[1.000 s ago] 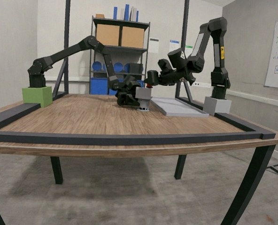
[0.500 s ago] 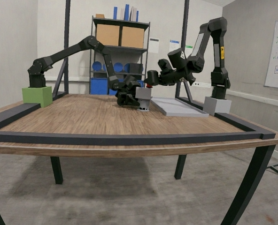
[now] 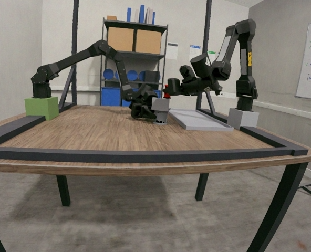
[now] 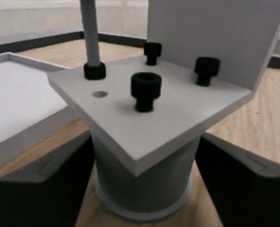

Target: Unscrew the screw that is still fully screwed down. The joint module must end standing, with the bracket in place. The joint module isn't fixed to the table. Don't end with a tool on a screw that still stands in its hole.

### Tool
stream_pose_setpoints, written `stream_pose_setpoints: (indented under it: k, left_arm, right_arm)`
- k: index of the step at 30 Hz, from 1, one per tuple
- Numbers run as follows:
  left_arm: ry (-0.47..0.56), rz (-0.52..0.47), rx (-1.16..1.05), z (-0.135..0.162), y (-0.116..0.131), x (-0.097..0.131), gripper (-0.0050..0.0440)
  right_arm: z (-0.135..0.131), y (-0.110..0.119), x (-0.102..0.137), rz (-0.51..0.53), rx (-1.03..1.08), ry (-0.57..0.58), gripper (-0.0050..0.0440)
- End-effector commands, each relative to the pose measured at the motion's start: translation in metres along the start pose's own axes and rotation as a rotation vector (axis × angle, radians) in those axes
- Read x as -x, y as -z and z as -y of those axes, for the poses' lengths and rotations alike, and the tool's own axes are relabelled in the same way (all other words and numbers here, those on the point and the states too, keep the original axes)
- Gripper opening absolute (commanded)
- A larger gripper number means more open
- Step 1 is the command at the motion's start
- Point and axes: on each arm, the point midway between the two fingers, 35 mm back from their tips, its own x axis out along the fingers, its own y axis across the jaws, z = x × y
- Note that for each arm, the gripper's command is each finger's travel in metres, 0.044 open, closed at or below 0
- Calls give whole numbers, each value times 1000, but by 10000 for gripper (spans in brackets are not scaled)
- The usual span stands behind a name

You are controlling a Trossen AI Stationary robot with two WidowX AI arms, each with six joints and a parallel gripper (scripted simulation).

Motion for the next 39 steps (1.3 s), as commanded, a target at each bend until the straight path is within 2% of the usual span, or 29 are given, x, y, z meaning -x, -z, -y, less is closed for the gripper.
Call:
stream_pose_setpoints:
  k: [1, 6, 18, 23, 35, 39]
  left_arm:
    - [-10, 15, -46, -5, -13, 10, 280]
    - [-10, 15, -46, -5, -13, 10, 280]
    - [-7, 12, -48, -6, -14, 30, 280]
    - [-7, 12, -48, -6, -14, 30, 280]
    - [-6, 10, -49, -6, -14, 50, 280]
    - [-5, 9, -45, -6, -13, 50, 280]
  right_arm:
    - [-5, -15, -2, 12, -34, 0, 245]
    - [-5, -15, -2, 12, -34, 0, 245]
    - [-5, -15, -2, 12, -34, 0, 245]
    - [-5, -15, -2, 12, -34, 0, 245]
    - [-5, -15, -2, 12, -34, 0, 245]
    - [-5, -15, -2, 12, -34, 0, 245]
